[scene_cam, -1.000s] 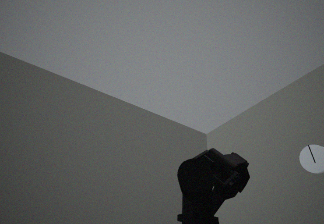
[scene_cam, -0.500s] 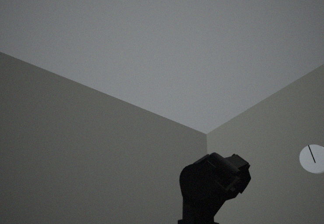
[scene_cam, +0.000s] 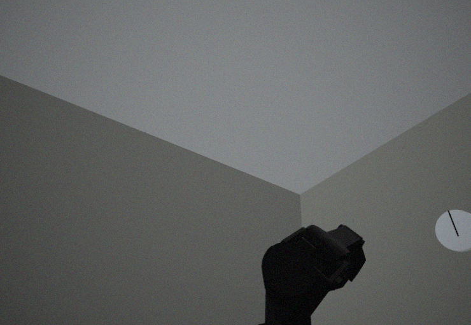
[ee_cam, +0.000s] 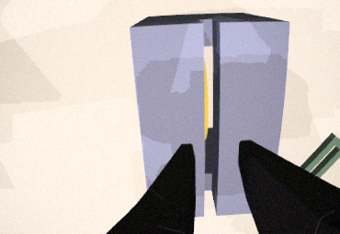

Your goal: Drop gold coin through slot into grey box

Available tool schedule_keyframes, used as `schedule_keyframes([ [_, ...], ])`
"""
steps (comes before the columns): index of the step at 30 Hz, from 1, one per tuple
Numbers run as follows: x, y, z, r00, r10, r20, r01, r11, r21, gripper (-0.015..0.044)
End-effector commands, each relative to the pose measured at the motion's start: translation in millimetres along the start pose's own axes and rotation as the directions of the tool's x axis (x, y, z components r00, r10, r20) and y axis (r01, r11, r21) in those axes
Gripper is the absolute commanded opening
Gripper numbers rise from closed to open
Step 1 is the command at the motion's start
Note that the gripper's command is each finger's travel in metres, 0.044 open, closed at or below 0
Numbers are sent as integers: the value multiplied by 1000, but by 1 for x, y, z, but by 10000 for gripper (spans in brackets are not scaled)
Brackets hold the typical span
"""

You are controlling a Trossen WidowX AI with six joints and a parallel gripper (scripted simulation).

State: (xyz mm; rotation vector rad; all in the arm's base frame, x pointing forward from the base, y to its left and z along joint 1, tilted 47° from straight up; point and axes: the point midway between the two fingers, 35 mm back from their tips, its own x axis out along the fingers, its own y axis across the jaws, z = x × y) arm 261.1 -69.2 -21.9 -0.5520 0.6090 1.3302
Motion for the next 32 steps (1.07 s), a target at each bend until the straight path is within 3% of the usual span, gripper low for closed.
schedule_keyframes([
  [1, 0, 0, 0, 1000, -1, 0, 1, 1000, -1, 161],
  [9, 0, 0, 0, 1000, -1, 0, 1, 1000, -1, 161],
  [20, -39, 1, 0, 1000, 0, 3, 0, 1000, 4, 440],
  [23, -60, 4, 1, 1000, 1, 9, -1, 1000, 7, 440],
  [32, -60, 4, 1, 1000, 1, 9, -1, 1000, 7, 440],
])
